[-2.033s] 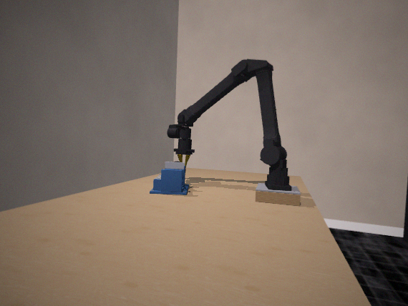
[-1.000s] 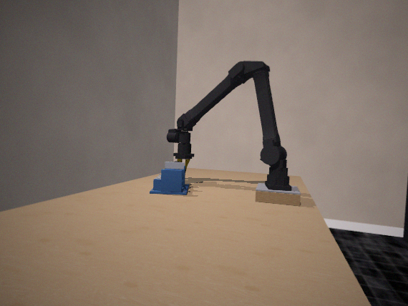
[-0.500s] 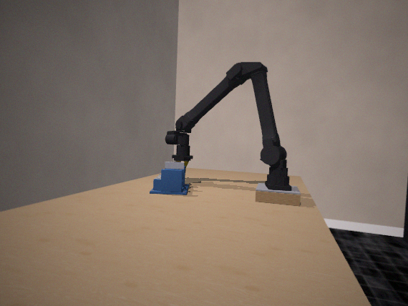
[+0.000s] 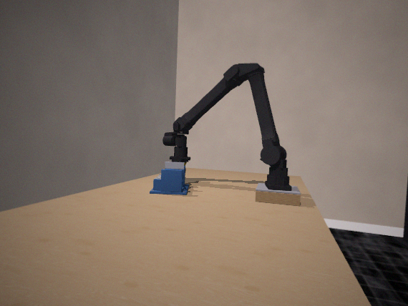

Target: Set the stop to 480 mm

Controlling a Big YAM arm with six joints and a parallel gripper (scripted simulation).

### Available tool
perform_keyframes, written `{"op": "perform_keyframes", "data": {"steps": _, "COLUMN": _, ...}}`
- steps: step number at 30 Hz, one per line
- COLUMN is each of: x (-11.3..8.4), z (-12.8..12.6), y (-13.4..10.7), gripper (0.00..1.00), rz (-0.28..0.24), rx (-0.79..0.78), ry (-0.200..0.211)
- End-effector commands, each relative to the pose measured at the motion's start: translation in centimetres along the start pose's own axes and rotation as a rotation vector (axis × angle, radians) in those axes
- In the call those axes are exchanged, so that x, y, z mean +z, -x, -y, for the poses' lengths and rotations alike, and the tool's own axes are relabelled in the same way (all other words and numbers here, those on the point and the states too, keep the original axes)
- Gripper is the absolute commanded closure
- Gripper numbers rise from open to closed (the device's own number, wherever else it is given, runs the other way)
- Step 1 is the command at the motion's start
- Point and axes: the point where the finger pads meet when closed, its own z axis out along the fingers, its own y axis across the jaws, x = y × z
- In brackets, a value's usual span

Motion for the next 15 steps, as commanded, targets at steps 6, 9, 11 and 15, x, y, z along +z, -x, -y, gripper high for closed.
{"op": "perform_keyframes", "data": {"steps": 6, "x": -0.7, "z": -4.1, "y": 0.8, "gripper": 0.94, "rz": 0.025, "rx": -0.001, "ry": 0.038}}
{"op": "perform_keyframes", "data": {"steps": 9, "x": -0.7, "z": -4.3, "y": 0.9, "gripper": 0.94, "rz": 0.027, "rx": -0.001, "ry": 0.043}}
{"op": "perform_keyframes", "data": {"steps": 11, "x": -0.7, "z": -4.3, "y": 0.8, "gripper": 0.94, "rz": 0.025, "rx": -0.001, "ry": 0.041}}
{"op": "perform_keyframes", "data": {"steps": 15, "x": -0.8, "z": -4.4, "y": 0.7, "gripper": 0.94, "rz": 0.019, "rx": -0.001, "ry": 0.031}}
